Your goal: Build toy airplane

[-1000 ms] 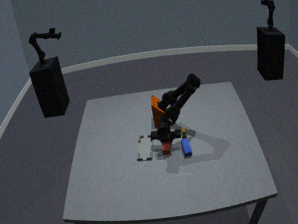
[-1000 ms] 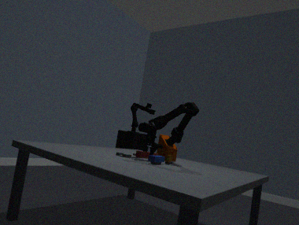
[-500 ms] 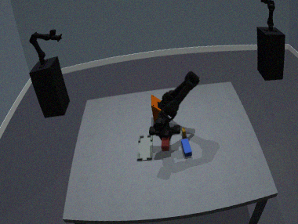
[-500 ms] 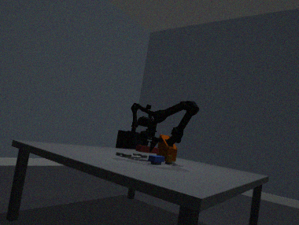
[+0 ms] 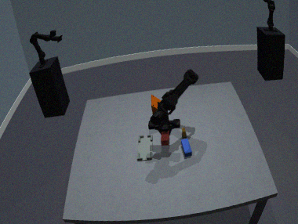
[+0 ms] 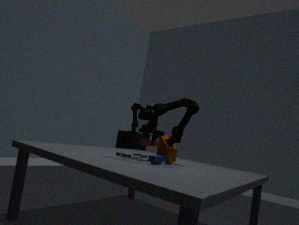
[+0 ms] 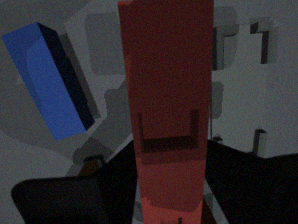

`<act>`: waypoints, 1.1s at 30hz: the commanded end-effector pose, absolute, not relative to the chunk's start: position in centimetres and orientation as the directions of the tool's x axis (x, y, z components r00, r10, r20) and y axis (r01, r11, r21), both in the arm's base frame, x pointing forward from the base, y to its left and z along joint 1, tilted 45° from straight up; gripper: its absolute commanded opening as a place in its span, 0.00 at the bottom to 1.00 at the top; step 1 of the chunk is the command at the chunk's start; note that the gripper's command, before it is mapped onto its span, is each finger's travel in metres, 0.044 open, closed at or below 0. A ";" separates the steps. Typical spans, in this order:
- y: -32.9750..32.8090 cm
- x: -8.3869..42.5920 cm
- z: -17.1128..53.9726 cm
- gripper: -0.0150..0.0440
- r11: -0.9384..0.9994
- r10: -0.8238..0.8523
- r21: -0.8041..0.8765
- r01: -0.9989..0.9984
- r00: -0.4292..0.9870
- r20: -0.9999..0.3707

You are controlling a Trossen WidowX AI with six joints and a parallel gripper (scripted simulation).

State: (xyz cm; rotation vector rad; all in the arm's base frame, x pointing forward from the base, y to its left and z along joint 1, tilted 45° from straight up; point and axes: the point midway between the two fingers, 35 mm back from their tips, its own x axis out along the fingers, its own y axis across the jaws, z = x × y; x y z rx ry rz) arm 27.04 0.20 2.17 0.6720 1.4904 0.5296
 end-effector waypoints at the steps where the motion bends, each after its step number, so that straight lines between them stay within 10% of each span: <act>1: -0.8 26.9 3.4 0.25 0.716 0.694 0.694 0.080 0.026 -0.719; 33: -4.7 27.6 -2.1 0.25 0.715 0.696 0.696 0.071 0.022 -0.718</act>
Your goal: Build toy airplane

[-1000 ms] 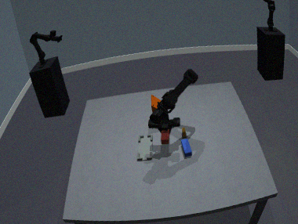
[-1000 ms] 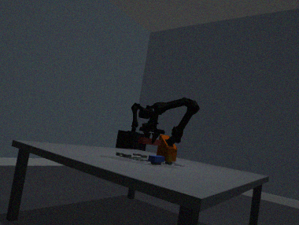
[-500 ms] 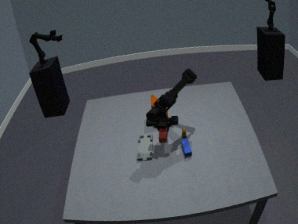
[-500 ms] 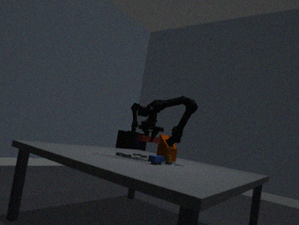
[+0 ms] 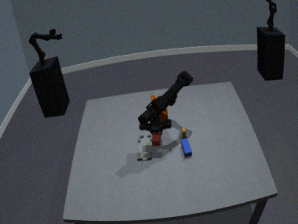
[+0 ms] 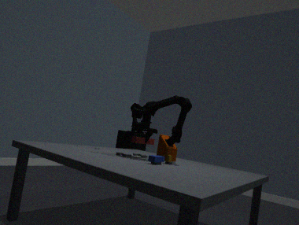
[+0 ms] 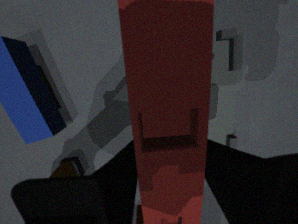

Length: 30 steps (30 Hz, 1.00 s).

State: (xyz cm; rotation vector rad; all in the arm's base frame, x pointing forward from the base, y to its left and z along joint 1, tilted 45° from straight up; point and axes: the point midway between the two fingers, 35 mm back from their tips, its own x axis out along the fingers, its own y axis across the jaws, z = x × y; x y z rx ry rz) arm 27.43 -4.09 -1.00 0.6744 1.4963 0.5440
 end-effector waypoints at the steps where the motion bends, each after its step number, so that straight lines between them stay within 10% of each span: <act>1: -4.8 27.6 -2.4 0.25 0.715 0.696 0.696 0.071 0.022 -0.718; 30: -7.5 26.8 -10.5 0.30 0.716 0.696 0.696 0.057 0.022 -0.718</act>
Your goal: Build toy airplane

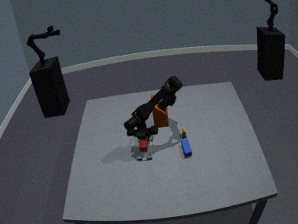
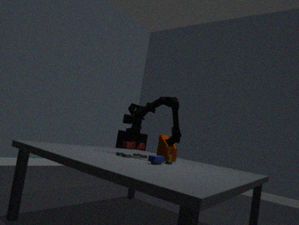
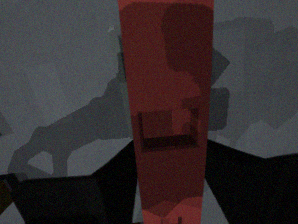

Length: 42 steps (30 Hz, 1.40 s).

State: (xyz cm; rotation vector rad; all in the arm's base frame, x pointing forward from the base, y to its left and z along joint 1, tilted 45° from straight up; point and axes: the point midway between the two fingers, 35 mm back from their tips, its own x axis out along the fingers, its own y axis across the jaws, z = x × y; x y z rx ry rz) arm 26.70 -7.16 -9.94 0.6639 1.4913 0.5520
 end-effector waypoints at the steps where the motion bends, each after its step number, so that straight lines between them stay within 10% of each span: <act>1: -7.5 26.8 -10.5 0.34 0.716 0.696 0.696 0.057 0.022 -0.718; 7: -7.5 26.8 -10.5 0.59 0.716 0.696 0.696 0.057 0.022 -0.718; 42: -5.5 26.9 -12.7 0.59 0.715 0.696 0.696 0.057 0.023 -0.717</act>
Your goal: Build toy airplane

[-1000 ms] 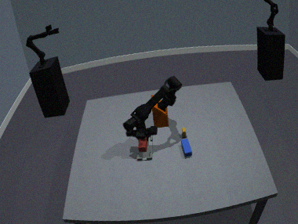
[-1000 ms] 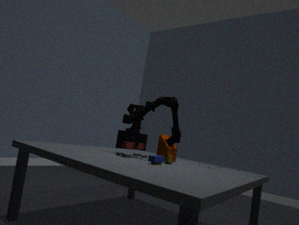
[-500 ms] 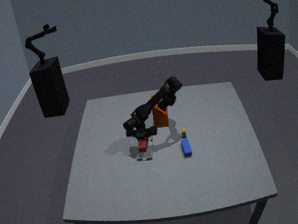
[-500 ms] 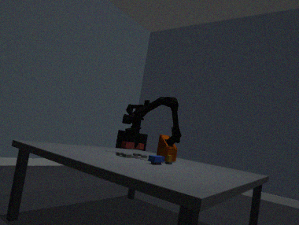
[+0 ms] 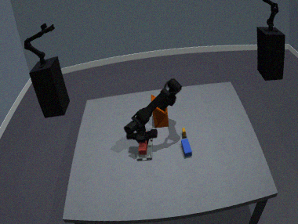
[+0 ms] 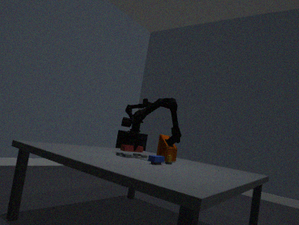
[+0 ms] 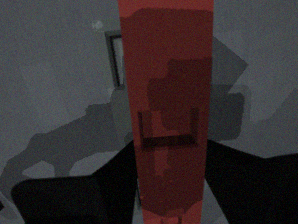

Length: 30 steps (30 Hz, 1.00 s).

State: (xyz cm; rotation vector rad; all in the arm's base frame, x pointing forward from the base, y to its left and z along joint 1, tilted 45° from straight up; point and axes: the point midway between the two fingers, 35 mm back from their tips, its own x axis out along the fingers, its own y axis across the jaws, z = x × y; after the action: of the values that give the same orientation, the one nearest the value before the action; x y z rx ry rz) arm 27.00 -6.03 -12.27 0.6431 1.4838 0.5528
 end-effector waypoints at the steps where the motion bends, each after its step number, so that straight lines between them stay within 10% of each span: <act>1: -5.4 26.9 -12.8 0.59 0.715 0.697 0.697 0.057 0.023 -0.717; 17: -4.9 26.9 -13.3 0.53 0.718 0.694 0.694 0.052 0.020 -0.719; 22: -4.9 26.9 -13.3 0.31 0.718 0.694 0.694 0.052 0.020 -0.719; 30: -4.9 26.9 -13.3 0.66 0.718 0.694 0.694 0.052 0.020 -0.719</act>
State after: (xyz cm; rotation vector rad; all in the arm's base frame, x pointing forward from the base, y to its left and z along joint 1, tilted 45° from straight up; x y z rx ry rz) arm 26.86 -4.89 -13.37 0.6466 1.4872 0.5553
